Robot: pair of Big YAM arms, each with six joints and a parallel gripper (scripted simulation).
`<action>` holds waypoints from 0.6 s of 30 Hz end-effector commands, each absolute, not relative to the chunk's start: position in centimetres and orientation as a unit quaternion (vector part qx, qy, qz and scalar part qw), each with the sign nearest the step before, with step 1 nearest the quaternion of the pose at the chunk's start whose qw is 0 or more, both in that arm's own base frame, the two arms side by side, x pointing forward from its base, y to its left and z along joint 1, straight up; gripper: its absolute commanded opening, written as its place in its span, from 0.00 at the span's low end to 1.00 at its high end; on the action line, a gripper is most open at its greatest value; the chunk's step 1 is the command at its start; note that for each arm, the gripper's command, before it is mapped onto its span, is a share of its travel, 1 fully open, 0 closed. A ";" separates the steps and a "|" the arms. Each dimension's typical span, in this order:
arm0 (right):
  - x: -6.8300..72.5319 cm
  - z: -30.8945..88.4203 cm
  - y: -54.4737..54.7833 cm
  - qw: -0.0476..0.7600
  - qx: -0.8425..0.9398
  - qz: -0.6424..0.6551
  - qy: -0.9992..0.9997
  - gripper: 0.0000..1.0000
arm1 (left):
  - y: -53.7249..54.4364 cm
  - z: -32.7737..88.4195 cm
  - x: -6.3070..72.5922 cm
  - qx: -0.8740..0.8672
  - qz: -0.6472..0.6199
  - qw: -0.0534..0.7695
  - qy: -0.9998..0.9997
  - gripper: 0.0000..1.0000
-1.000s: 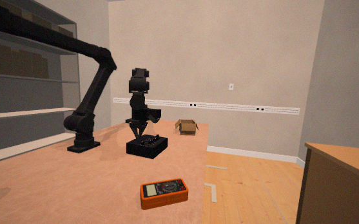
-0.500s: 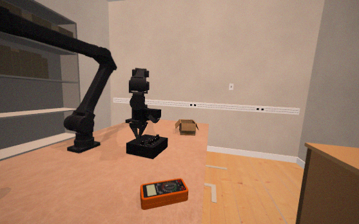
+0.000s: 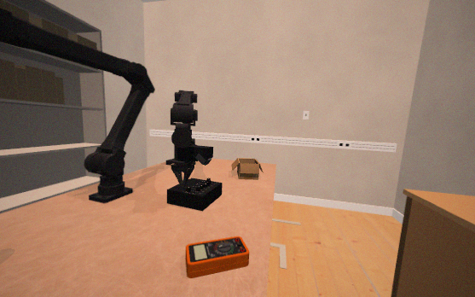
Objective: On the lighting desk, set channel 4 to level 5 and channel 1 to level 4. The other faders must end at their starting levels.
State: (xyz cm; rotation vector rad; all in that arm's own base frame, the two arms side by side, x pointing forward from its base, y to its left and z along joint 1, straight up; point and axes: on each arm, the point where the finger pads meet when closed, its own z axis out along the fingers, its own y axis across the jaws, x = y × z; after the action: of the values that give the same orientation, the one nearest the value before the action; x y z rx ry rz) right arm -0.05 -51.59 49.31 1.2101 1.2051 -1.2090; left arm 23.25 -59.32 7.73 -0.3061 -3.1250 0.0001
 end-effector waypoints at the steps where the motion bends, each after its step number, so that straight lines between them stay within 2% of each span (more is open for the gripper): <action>1: -0.1 53.5 -52.2 0.516 0.478 -0.522 0.483 1.00 | -59.5 7.4 23.8 -0.096 0.005 -0.003 -0.995 0.00; 18: -0.1 53.5 -52.2 0.516 0.478 -0.522 0.483 1.00 | -59.7 7.2 23.9 -0.096 0.007 -0.005 -0.995 0.00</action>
State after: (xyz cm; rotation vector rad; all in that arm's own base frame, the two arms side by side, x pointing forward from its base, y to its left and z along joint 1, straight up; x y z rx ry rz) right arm -0.05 -51.59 49.31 1.2101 1.2051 -1.2090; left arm 23.26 -59.34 7.18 -0.3061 -3.1257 0.0023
